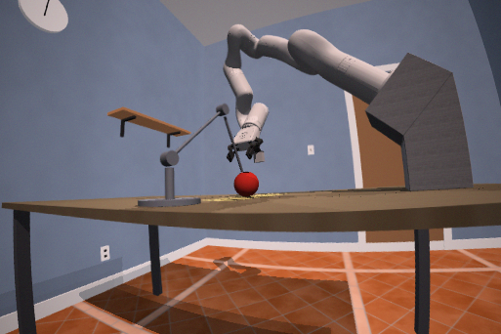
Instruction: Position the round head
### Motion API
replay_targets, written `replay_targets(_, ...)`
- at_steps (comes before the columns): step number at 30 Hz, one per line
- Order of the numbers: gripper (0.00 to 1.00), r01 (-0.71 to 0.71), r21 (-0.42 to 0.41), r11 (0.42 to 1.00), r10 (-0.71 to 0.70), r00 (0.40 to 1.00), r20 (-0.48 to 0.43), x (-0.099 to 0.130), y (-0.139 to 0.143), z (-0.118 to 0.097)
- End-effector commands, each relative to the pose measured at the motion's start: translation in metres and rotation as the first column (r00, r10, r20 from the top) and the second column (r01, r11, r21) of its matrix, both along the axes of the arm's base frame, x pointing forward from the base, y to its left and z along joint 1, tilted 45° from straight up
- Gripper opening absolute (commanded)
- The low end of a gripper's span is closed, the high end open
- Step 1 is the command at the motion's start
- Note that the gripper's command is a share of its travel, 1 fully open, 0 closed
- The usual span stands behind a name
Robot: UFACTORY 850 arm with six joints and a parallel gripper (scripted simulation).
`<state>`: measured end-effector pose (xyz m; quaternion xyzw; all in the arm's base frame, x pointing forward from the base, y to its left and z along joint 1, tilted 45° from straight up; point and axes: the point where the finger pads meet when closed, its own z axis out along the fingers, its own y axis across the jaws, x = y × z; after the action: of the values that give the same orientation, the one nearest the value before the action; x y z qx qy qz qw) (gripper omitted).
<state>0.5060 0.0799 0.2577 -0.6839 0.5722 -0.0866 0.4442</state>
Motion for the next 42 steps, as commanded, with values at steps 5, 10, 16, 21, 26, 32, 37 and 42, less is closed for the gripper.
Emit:
replay_targets(5,1.00,0.001,0.000,1.000,-0.001,1.000,0.003,0.0049,0.0033,-0.0033)
replay_targets(10,0.00,0.001,0.000,1.000,-0.001,1.000,0.003,0.0058,0.0039,-0.0041)
replay_targets(16,0.00,0.001,0.000,1.000,-0.001,1.000,0.003,0.0054,0.0036,-0.0038)
replay_targets(21,0.00,0.001,0.000,1.000,-0.001,1.000,0.003,0.0050,0.0034,-0.0035)
replay_targets(26,0.00,0.001,0.000,1.000,-0.001,1.000,0.003,0.0048,0.0033,-0.0033)
replay_targets(32,0.00,0.001,0.000,1.000,-0.001,1.000,0.003,0.0049,0.0033,-0.0034)
replay_targets(37,0.00,0.001,0.000,1.000,-0.001,1.000,0.003,0.0050,0.0033,-0.0034)
replay_targets(42,0.00,0.001,0.000,1.000,-0.001,1.000,0.003,0.0051,0.0033,-0.0035)
